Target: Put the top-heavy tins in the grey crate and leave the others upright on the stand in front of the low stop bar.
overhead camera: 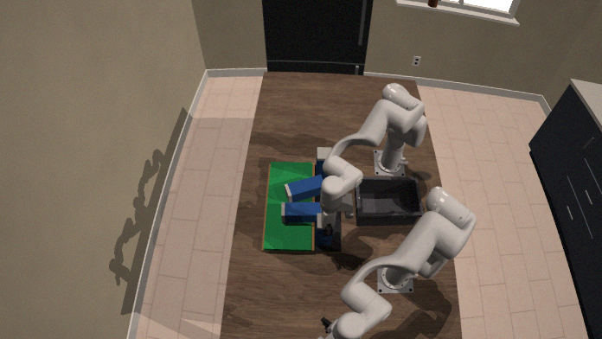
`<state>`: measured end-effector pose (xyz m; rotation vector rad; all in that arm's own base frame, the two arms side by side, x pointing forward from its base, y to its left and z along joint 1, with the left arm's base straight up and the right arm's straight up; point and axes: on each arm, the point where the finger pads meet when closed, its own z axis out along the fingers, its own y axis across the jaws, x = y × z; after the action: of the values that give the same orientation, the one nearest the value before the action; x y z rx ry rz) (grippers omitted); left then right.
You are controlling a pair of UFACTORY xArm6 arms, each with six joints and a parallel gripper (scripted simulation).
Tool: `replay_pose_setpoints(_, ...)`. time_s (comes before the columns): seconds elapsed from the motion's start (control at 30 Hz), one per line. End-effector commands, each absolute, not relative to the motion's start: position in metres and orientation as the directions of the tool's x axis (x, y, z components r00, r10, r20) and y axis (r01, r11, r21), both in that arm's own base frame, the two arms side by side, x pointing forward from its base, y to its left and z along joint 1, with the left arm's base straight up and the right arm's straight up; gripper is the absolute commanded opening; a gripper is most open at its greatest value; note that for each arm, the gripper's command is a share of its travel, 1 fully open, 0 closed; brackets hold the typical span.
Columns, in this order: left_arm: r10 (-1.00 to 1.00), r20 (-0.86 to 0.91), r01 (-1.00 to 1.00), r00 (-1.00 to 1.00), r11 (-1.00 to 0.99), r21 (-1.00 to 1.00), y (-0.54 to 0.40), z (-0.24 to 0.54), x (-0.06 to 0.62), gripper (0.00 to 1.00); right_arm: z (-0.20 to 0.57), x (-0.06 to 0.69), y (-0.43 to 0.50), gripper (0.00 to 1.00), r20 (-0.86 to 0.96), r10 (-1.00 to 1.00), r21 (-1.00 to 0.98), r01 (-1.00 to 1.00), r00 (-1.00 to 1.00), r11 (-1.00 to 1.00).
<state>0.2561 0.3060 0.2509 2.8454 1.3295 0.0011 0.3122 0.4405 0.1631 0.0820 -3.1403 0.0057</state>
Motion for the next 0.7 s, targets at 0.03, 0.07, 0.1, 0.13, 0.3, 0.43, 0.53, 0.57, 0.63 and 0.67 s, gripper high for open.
replay_pose_setpoints(0.03, 0.767, 0.004, 0.767, 0.642, -0.642, 0.001, 0.307, 0.252, 0.257, 1.00, 0.166, 0.313, 0.442, 1.00, -0.003, -0.052, 0.001, -0.052, -0.999, 0.999)
replay_pose_setpoints(0.07, 0.767, 0.004, 0.767, 0.642, -0.642, 0.001, 0.307, 0.252, 0.257, 1.00, 0.166, 0.313, 0.442, 1.00, -0.003, -0.052, 0.001, -0.052, -0.999, 0.999)
replay_pose_setpoints(0.1, 0.767, 0.004, 0.767, 0.642, -0.642, 0.001, 0.307, 0.252, 0.257, 1.00, 0.166, 0.313, 0.442, 1.00, -0.003, -0.052, 0.001, -0.052, -0.999, 0.999)
replay_pose_setpoints(0.13, 0.767, 0.004, 0.767, 0.642, -0.642, 0.001, 0.307, 0.252, 0.257, 1.00, 0.166, 0.313, 0.442, 1.00, -0.003, -0.052, 0.001, -0.052, -0.999, 0.999)
replay_pose_setpoints(0.3, 0.767, 0.004, 0.767, 0.642, -0.642, 0.001, 0.307, 0.252, 0.257, 1.00, 0.166, 0.313, 0.442, 1.00, -0.003, -0.052, 0.001, -0.052, -0.999, 0.999)
replay_pose_setpoints(0.43, 0.767, 0.004, 0.767, 0.642, -0.642, 0.001, 0.307, 0.252, 0.257, 1.00, 0.171, 0.313, 0.442, 1.00, -0.003, -0.052, 0.001, -0.052, -0.999, 0.999)
replay_pose_setpoints(0.53, 0.767, 0.004, 0.767, 0.642, -0.642, 0.001, 0.307, 0.252, 0.257, 1.00, 0.180, 0.313, 0.442, 1.00, -0.003, -0.052, 0.001, -0.052, -0.999, 0.999)
replay_pose_setpoints(0.57, 0.767, 0.004, 0.767, 0.642, -0.642, 0.001, 0.307, 0.252, 0.257, 1.00, 0.184, 0.313, 0.442, 1.00, -0.003, -0.053, 0.001, -0.053, -0.999, 0.999)
replay_pose_setpoints(0.63, 0.767, 0.004, 0.767, 0.642, -0.642, 0.001, 0.307, 0.252, 0.257, 1.00, 0.190, 0.313, 0.441, 1.00, -0.003, -0.053, 0.001, -0.053, -0.999, 0.999)
replay_pose_setpoints(0.67, 0.767, 0.004, 0.767, 0.642, -0.642, 0.001, 0.307, 0.252, 0.257, 1.00, 0.194, 0.313, 0.441, 1.00, -0.003, -0.053, 0.001, -0.053, -0.999, 0.999)
